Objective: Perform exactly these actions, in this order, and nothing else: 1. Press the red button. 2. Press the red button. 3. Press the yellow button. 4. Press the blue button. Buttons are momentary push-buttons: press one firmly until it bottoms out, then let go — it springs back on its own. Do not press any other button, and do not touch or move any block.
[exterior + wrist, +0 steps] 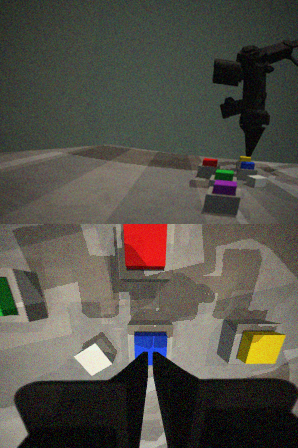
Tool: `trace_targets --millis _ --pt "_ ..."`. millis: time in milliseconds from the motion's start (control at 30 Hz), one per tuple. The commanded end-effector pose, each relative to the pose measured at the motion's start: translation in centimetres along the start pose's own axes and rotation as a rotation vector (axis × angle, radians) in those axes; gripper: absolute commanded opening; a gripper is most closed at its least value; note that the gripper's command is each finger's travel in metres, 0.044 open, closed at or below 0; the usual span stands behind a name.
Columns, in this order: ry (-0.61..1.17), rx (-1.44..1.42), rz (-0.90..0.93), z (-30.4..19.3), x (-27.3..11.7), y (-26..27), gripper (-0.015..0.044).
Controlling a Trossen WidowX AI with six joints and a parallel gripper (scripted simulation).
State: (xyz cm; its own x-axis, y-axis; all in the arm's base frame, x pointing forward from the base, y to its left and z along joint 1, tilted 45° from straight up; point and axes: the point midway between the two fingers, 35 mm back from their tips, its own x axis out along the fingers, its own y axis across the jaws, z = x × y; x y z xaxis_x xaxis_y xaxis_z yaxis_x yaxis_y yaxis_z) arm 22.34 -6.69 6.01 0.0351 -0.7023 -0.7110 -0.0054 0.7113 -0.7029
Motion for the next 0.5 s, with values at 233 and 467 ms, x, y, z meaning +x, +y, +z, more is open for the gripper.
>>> trace_targets --millis 233,467 --pt "0.006 -0.005 -0.008 -0.2 2.0 -0.1 0.0020" --pt "0.006 -0.005 -0.008 -0.2 2.1 -0.1 0.0020"
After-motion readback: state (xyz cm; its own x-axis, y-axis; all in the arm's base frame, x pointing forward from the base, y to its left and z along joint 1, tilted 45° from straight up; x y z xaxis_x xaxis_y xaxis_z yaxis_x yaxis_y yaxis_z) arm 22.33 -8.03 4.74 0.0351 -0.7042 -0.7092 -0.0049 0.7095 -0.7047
